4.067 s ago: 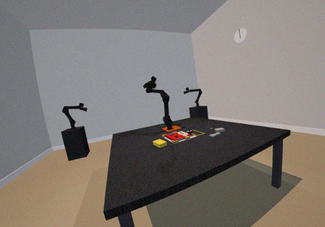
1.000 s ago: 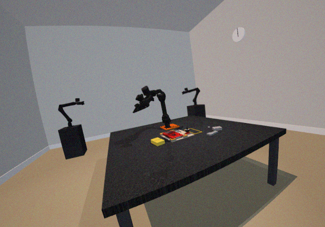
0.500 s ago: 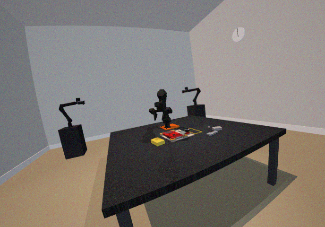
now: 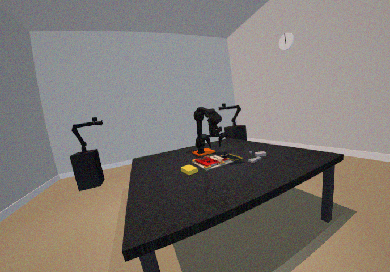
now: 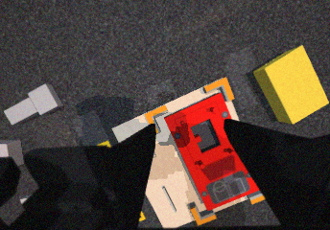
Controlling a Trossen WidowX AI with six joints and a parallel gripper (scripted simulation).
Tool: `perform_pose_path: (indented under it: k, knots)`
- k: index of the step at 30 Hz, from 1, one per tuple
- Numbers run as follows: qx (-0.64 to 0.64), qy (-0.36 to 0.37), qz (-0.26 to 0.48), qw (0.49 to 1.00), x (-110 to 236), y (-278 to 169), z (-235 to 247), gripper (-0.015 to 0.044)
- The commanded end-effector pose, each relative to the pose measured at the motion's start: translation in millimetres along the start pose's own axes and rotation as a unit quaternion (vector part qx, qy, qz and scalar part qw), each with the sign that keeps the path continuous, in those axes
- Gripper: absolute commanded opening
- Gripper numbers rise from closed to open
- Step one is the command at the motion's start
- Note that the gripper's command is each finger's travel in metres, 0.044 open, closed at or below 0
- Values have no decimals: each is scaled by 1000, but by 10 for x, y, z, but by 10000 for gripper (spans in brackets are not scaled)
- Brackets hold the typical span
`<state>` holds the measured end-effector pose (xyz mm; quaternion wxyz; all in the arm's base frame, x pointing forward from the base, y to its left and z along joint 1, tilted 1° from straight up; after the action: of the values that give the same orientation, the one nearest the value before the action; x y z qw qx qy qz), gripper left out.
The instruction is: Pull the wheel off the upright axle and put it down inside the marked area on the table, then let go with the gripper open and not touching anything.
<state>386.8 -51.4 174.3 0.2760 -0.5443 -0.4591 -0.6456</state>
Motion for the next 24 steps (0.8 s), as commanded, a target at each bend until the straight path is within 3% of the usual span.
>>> perform_pose_path:
  k: [1,7,17,24]
  knots:
    - [59,13,49,997,-19,-261,278,300]
    - [145,26,123,981,6,-710,632,300]
    - [147,26,125,981,-28,-685,687,300]
    - [147,26,125,981,-316,-742,702,300]
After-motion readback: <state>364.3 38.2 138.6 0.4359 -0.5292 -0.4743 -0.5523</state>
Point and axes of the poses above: the point midway between the two fingers, 35 mm back from their tips, its own x axis back along the fingers, its own z axis across the jaws, y = z × x, the point moved 1 cm from there along x, back along the fingers, and after that the axes turned 9 degrees about -x, right-handed, at the moved point
